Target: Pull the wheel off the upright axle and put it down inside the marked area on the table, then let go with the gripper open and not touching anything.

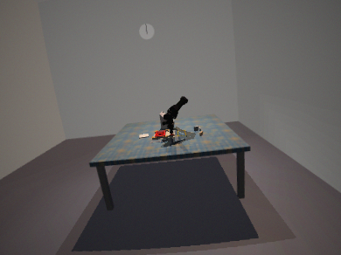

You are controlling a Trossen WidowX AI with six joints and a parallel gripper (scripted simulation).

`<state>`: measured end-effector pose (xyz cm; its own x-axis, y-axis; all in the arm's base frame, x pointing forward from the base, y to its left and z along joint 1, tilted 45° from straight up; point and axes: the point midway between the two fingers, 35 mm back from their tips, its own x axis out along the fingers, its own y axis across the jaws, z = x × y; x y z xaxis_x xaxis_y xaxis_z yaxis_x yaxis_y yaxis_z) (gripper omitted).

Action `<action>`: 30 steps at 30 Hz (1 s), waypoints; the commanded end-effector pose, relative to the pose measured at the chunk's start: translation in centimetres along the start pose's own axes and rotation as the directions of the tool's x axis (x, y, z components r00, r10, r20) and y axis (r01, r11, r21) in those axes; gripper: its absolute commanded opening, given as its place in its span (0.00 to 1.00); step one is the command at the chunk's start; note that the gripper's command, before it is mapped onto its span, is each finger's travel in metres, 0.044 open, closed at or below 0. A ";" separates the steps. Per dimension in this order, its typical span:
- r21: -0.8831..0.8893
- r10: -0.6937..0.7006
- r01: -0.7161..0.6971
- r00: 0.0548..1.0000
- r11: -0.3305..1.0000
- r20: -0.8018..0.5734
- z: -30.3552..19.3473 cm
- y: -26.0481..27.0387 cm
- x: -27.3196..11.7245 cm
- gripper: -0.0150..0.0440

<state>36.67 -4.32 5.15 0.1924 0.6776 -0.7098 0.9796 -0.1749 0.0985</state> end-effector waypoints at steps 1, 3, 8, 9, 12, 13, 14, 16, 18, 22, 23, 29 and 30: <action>0.003 0.005 -0.005 1.000 1.000 0.001 0.1 0.0 -0.5 0.25; 0.003 0.005 -0.005 1.000 1.000 0.001 0.1 0.0 -0.6 0.25; 0.003 0.005 -0.005 1.000 1.000 0.001 0.1 0.0 -0.7 0.25; 0.003 0.005 -0.005 1.000 1.000 0.001 0.1 0.0 -0.8 0.25; 0.003 0.005 -0.005 1.000 1.000 0.001 0.1 0.0 -0.9 0.25; 0.003 0.005 -0.005 1.000 1.000 0.001 0.1 0.0 -0.9 0.25; 0.003 0.005 -0.005 1.000 1.000 0.001 0.1 0.0 -0.9 0.25; 0.003 0.005 -0.005 1.000 1.000 0.001 0.1 0.0 -1.0 0.25; 0.004 0.005 -0.005 1.000 1.000 0.001 0.1 0.0 -1.0 0.25; 0.004 0.005 -0.005 1.000 1.000 0.001 0.1 0.0 -1.2 0.25; 0.004 0.005 -0.005 1.000 1.000 0.001 0.1 0.0 -1.2 0.25; 0.004 0.006 -0.006 1.000 1.000 0.001 0.1 0.0 -1.4 0.25; 0.004 0.006 -0.006 1.000 1.000 0.001 0.1 0.0 -1.4 0.25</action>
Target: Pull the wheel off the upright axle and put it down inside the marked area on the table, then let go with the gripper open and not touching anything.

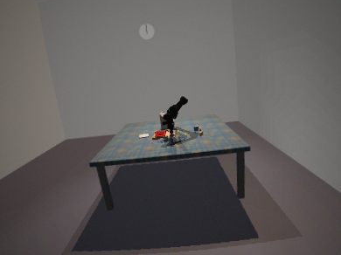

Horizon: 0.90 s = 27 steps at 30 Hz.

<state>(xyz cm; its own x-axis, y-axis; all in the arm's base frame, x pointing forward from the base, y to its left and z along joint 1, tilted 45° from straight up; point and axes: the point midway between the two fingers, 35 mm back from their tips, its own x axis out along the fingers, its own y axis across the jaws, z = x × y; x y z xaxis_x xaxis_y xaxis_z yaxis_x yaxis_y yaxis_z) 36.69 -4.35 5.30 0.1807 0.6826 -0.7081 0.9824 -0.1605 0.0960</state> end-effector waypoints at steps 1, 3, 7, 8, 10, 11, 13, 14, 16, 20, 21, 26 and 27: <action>0.013 0.018 -0.018 1.000 1.000 0.005 0.2 0.0 -1.3 0.25; 0.013 0.018 -0.018 1.000 1.000 0.005 0.2 0.0 -1.4 0.25; 0.013 0.018 -0.018 1.000 1.000 0.005 0.2 -0.1 -1.5 0.25; 0.013 0.018 -0.018 1.000 1.000 0.005 0.2 -0.1 -1.6 0.25; 0.013 0.018 -0.018 1.000 1.000 0.005 0.2 -0.1 -1.6 0.25; 0.013 0.018 -0.018 1.000 1.000 0.005 0.2 -0.1 -1.7 0.25; 0.013 0.018 -0.018 1.000 1.000 0.005 0.2 -0.1 -1.7 0.25; 0.013 0.018 -0.018 1.000 1.000 0.005 0.2 -0.1 -1.8 0.25; 0.013 0.018 -0.018 1.000 1.000 0.005 0.2 -0.1 -1.8 0.25; 0.013 0.018 -0.018 1.000 1.000 0.005 0.2 -0.1 -2.0 0.25; 0.013 0.018 -0.018 1.000 1.000 0.005 0.2 -0.1 -2.0 0.25; 0.014 0.019 -0.019 1.000 1.000 0.005 0.2 -0.1 -2.2 0.25; 0.014 0.019 -0.019 1.000 1.000 0.005 0.2 -0.1 -2.2 0.25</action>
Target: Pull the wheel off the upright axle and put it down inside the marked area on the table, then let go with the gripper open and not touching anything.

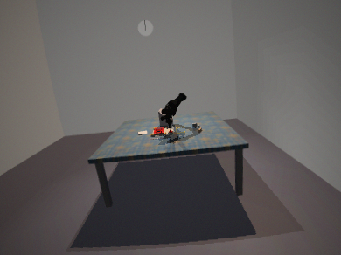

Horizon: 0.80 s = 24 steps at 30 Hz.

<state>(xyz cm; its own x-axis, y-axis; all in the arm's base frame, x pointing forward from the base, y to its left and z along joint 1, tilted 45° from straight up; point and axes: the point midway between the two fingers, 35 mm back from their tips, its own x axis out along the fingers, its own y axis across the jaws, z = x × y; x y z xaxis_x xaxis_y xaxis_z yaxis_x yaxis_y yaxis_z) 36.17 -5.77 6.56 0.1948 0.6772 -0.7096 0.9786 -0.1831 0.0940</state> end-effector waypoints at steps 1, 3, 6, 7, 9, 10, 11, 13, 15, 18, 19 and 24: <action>-0.004 0.004 -0.004 1.000 1.000 0.000 0.0 0.1 -0.3 0.25; -0.004 0.004 -0.004 1.000 1.000 0.000 0.0 0.1 -0.4 0.25; -0.004 0.004 -0.004 1.000 1.000 0.000 0.0 0.1 -0.5 0.25; -0.004 0.004 -0.004 1.000 1.000 0.000 0.0 0.1 -0.5 0.25; -0.004 0.004 -0.004 1.000 1.000 0.000 0.0 0.1 -0.5 0.25; -0.004 0.004 -0.004 1.000 1.000 0.000 0.0 0.1 -0.6 0.25; -0.004 0.004 -0.004 1.000 1.000 0.000 0.0 0.1 -0.6 0.25; -0.003 0.004 -0.004 1.000 1.000 0.000 0.0 0.1 -0.7 0.25; -0.003 0.005 -0.005 1.000 1.000 0.000 0.0 0.1 -0.7 0.25; -0.003 0.005 -0.005 1.000 1.000 0.000 0.0 0.1 -0.8 0.25; -0.003 0.005 -0.005 1.000 1.000 0.000 0.0 0.1 -0.9 0.25; -0.003 0.005 -0.005 1.000 1.000 0.000 0.0 0.1 -1.1 0.25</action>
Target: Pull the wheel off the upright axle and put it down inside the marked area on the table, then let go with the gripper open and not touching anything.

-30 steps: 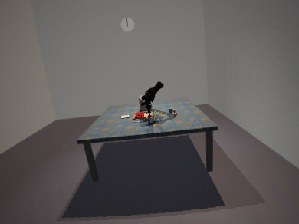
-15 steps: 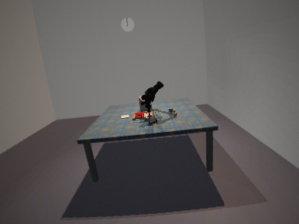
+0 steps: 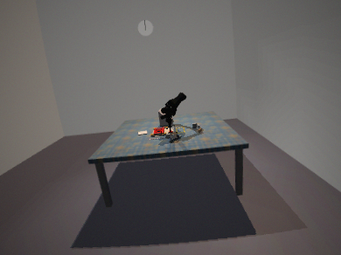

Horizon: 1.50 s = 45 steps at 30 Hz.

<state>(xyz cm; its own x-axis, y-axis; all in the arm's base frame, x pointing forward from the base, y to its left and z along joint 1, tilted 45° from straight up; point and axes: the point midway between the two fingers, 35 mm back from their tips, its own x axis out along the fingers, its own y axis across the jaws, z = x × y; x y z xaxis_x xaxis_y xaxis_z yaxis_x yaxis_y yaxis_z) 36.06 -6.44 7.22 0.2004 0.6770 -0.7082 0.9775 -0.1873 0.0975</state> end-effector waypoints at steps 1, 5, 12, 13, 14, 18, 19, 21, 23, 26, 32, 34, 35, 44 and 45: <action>-0.004 -0.001 0.001 1.000 1.000 0.001 0.0 0.0 -0.2 0.25; -0.004 -0.001 0.001 1.000 1.000 0.001 0.0 0.0 -1.1 0.25; -0.003 -0.001 0.001 1.000 1.000 0.002 0.0 0.0 -3.4 0.25; -0.003 -0.001 0.001 1.000 1.000 0.002 0.0 0.0 -3.6 0.25; 0.002 0.002 -0.002 1.000 1.000 -0.001 -0.1 0.0 -3.0 0.25; 0.001 0.001 -0.001 1.000 1.000 -0.001 -1.1 -0.4 -3.1 0.25; 0.001 0.001 -0.001 1.000 1.000 -0.001 -1.4 -0.6 -3.1 0.25; 0.001 0.001 -0.001 1.000 1.000 0.000 -2.0 -0.9 -3.2 0.25; 0.001 0.001 -0.001 1.000 1.000 0.000 -2.6 -1.2 -3.3 0.25; 0.001 0.000 0.000 1.000 1.000 0.000 -3.4 -1.6 -3.3 0.25; 0.001 0.000 0.000 1.000 1.000 0.000 -5.1 -2.6 -3.5 0.25; 0.001 -0.001 0.001 1.000 1.000 0.000 -5.6 -3.0 -3.5 0.25; 0.001 -0.001 0.001 1.000 1.000 0.000 -5.9 -3.1 -3.5 0.25; 0.000 -0.002 0.002 1.000 1.000 0.000 -8.2 -4.9 -3.7 0.25; 0.000 -0.002 0.002 1.000 1.000 0.000 -8.4 -5.1 -3.7 0.25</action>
<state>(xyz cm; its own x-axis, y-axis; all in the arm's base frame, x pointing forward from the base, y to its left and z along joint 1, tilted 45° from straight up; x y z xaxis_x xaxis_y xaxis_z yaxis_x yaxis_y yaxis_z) 31.43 -2.57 14.84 0.2006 0.6736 -0.7114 0.9778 -0.1828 0.1026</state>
